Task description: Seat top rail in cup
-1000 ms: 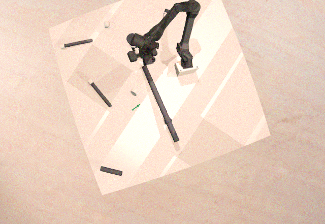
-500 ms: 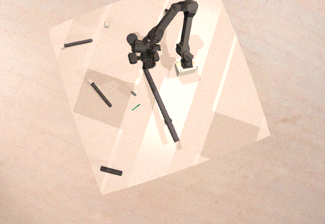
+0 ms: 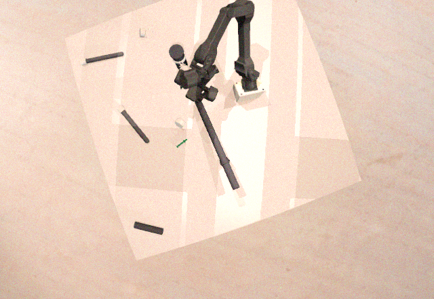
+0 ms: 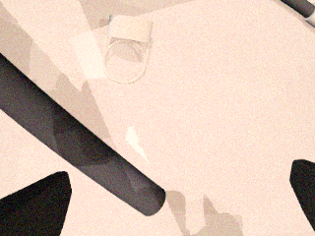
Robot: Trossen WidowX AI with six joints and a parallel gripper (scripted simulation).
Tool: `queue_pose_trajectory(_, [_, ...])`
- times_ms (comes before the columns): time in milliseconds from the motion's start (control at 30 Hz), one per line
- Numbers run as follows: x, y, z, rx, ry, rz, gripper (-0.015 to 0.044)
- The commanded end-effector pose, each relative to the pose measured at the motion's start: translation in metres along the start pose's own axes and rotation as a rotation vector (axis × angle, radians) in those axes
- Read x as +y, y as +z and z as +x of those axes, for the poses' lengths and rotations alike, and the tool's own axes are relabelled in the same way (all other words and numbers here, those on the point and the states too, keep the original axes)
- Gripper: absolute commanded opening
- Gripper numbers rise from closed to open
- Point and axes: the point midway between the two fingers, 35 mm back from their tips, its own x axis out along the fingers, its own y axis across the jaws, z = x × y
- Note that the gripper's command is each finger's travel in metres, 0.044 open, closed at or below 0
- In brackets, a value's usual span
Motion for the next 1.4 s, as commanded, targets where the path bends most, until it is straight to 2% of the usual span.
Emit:
queue_pose_trajectory(0, [0.02, 0.024, -0.024, 0.027, -0.043, 0.443, 0.044])
queue_pose_trajectory(267, [0.039, 0.043, -0.049, 0.001, -0.115, 0.834, 0.044])
queue_pose_trajectory(767, [0.039, 0.044, -0.047, 0.014, -0.111, 0.886, 0.044])
queue_pose_trajectory(867, [0.041, 0.045, -0.036, 0.067, -0.099, 1.064, 0.044])
queue_pose_trajectory(1033, [0.047, 0.044, -0.003, 0.238, -0.112, 1.55, 0.044])
queue_pose_trajectory(1267, [0.061, 0.039, 0.042, 0.501, -0.28, 2.217, 0.044])
queue_pose_trajectory(1367, [0.063, 0.038, 0.047, 0.528, -0.307, 2.279, 0.044])
